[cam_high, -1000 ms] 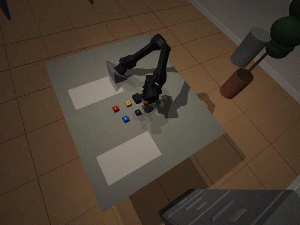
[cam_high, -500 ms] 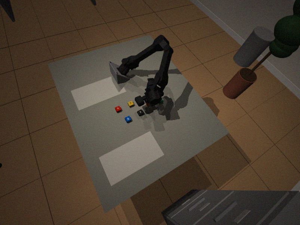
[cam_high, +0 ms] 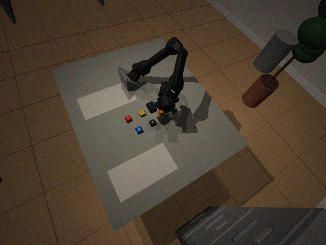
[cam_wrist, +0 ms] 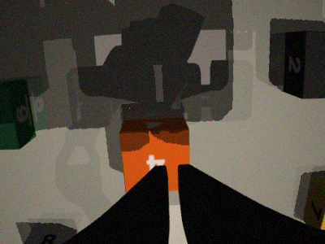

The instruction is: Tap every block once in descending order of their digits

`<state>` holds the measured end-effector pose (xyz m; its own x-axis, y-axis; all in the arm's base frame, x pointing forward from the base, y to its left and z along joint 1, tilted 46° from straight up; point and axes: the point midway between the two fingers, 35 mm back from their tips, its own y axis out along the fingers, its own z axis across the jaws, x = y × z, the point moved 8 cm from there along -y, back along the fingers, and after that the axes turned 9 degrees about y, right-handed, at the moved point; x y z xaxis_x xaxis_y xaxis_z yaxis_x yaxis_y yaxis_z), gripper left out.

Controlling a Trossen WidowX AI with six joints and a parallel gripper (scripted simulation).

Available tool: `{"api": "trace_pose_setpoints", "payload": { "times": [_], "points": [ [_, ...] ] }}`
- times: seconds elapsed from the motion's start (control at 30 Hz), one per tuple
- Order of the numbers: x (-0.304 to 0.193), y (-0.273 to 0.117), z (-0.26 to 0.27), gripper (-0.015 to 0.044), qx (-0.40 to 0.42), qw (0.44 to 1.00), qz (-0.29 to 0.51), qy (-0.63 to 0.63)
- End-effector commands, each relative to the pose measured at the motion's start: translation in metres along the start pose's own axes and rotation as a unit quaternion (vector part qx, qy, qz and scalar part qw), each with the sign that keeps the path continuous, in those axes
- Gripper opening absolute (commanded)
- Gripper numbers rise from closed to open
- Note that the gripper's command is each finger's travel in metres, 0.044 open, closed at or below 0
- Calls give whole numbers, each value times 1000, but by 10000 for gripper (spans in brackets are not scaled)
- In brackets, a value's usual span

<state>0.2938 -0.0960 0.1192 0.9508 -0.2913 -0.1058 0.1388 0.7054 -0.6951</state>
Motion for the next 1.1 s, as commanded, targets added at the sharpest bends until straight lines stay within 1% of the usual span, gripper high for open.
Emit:
{"api": "trace_pose_setpoints", "payload": {
  "times": [0.0, 0.07, 0.13, 0.33, 0.53, 0.73, 0.8, 0.97, 1.07],
  "points": [
    [3, -32, -1, 20, -4, 1000, -4, -3],
    [2, -59, -1, 20, -4, 1000, -2, -3],
    [0, -77, 0, 20, -3, 1000, -1, -2],
    [6, -79, -6, 20, -3, 1000, -1, -3],
    [47, -80, -61, 20, -4, 1000, -2, -3],
    [48, -80, -63, 20, -4, 1000, -2, -3],
    [49, -71, -63, 20, -5, 1000, -3, -3],
    [49, -8, -63, 20, -4, 1000, -3, -4],
    [48, 1, -63, 20, -3, 1000, -3, -4]
  ]
}}
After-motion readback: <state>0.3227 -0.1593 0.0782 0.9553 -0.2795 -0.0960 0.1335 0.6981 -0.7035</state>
